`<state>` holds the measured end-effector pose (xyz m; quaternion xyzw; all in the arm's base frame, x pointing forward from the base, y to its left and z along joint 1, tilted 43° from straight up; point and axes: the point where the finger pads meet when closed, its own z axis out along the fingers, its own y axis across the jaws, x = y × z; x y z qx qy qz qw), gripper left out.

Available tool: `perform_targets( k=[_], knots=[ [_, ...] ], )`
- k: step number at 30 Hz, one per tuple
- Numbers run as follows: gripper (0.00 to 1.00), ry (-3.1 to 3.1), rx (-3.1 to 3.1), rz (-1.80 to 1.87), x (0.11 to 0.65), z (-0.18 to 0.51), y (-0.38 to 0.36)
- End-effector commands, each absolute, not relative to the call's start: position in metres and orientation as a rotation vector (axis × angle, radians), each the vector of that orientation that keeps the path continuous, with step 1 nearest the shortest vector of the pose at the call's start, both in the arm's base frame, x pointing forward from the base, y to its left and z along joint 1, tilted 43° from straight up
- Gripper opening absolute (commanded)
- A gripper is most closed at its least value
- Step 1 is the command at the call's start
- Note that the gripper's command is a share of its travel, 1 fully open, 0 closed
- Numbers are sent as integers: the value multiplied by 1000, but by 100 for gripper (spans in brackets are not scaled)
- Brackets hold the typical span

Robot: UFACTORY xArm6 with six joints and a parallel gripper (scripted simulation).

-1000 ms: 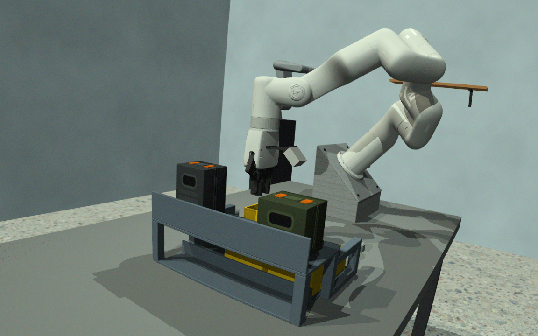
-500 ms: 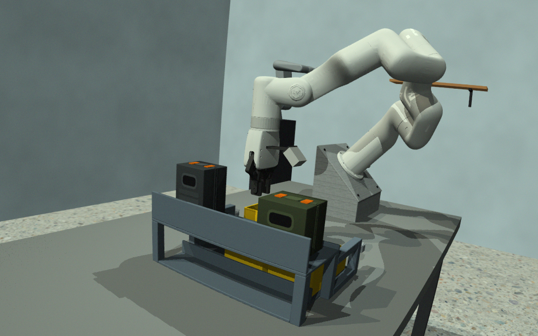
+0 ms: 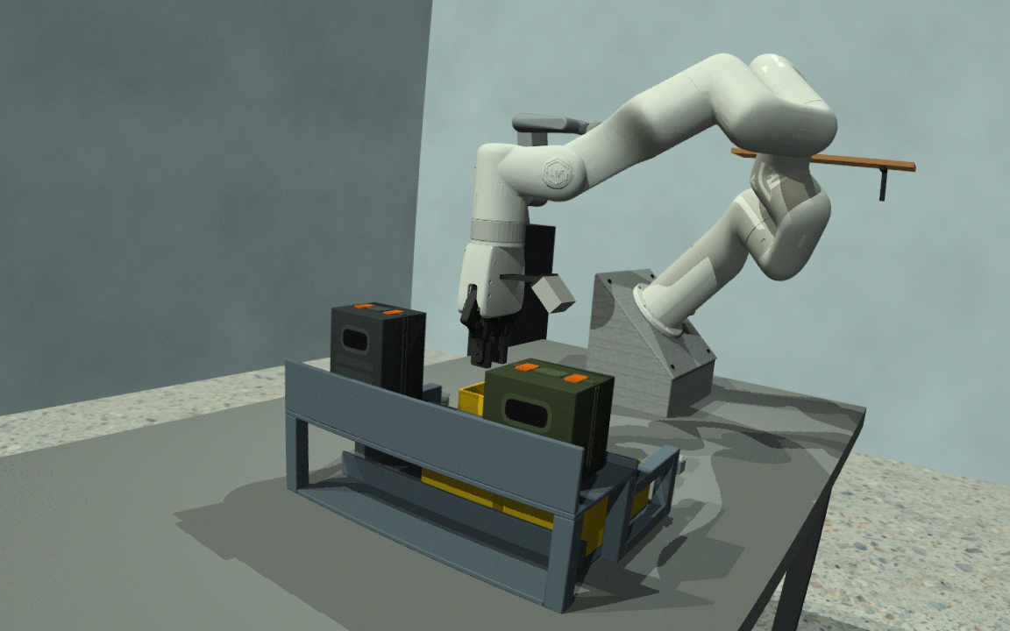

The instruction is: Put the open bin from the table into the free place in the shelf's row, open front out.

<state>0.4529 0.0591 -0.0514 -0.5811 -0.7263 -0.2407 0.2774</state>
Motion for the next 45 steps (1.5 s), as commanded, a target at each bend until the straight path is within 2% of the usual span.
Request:
perform_targets(
  k=[1,45],
  knots=[
    [33,-1952,-1562,-649,454,-50,58],
    [33,-1952,-1562,-649,451,-64,72]
  ],
)
